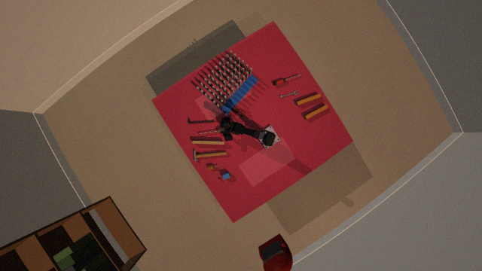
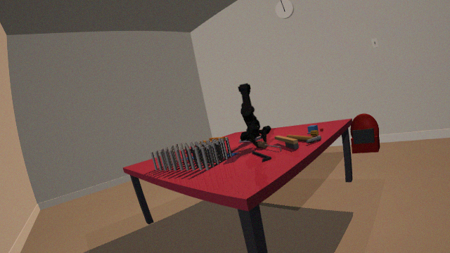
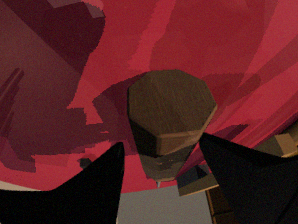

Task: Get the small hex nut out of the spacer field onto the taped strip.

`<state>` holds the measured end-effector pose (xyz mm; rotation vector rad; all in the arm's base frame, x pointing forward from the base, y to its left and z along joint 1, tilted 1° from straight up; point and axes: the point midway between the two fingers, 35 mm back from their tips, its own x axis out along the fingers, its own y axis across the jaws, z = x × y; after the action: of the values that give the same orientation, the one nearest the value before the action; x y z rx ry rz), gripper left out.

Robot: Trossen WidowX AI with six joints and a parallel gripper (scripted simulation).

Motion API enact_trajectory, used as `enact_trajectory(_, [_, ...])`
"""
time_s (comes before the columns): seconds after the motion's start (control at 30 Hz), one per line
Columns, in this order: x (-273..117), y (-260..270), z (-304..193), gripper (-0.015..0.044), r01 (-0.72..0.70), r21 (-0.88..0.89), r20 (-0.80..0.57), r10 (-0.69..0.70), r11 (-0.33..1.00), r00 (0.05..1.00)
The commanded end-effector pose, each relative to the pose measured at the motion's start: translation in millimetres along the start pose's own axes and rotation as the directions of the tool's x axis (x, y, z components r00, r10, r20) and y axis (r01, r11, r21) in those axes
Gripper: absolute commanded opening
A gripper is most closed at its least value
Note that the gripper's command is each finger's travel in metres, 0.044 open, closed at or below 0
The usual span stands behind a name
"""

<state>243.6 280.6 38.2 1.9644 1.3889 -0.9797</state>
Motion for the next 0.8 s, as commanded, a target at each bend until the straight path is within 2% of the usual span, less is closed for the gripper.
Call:
enact_trajectory(0.0, [3.6,-0.9,5.5,0.0254,0.002,-0.001,0.007,-0.002,1.0,1.0])
enact_trajectory(0.1, [3.6,-0.9,5.5,0.0175,0.002,-0.001,0.007,-0.002,1.0,1.0])
enact_trajectory(0.33, [3.6,-0.9,5.5,0.0128,0.002,-0.001,0.007,-0.002,1.0,1.0])
enact_trajectory(0.5, [-8.5,2.2,-9.9,0.0,0.002,-0.001,0.006,-0.002,1.0,1.0])
enact_trajectory(0.77, [-42.0,6.4,-42.3,0.0,0.001,0.0,0.005,-0.001,1.0,1.0])
